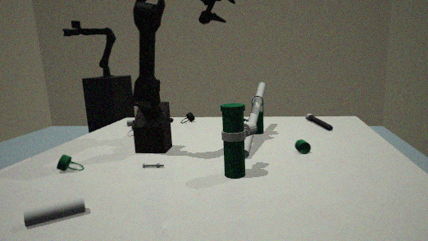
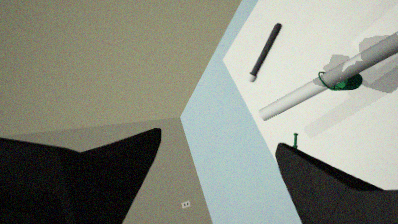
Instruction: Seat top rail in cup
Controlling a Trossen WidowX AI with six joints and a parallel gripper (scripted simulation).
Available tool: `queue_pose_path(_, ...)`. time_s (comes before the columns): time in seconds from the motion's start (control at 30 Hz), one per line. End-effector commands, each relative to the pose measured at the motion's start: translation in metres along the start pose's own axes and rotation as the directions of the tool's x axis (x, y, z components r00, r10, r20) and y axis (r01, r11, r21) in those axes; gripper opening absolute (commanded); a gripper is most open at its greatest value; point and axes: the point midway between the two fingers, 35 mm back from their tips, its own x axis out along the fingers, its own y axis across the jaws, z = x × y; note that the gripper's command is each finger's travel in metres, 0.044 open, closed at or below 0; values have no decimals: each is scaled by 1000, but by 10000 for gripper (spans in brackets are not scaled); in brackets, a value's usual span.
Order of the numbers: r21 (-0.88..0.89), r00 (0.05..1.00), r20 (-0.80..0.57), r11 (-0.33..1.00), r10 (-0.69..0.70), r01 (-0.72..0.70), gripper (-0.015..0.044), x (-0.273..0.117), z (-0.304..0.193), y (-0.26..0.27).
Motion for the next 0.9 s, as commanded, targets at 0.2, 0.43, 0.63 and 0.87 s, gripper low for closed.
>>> queue_pose_path(0.2, -309, 982, 126, 935, -142, 175, 440, 46, 75, -51)
queue_pose_path(0.43, -607, 915, 240, 685, -324, 402, 440, 79, 152, -133)
queue_pose_path(0.63, -763, 839, 296, 416, -457, 495, 440, 87, 195, -203)
queue_pose_path(0.87, -821, 795, 314, 273, -519, 502, 440, 87, 211, -238)
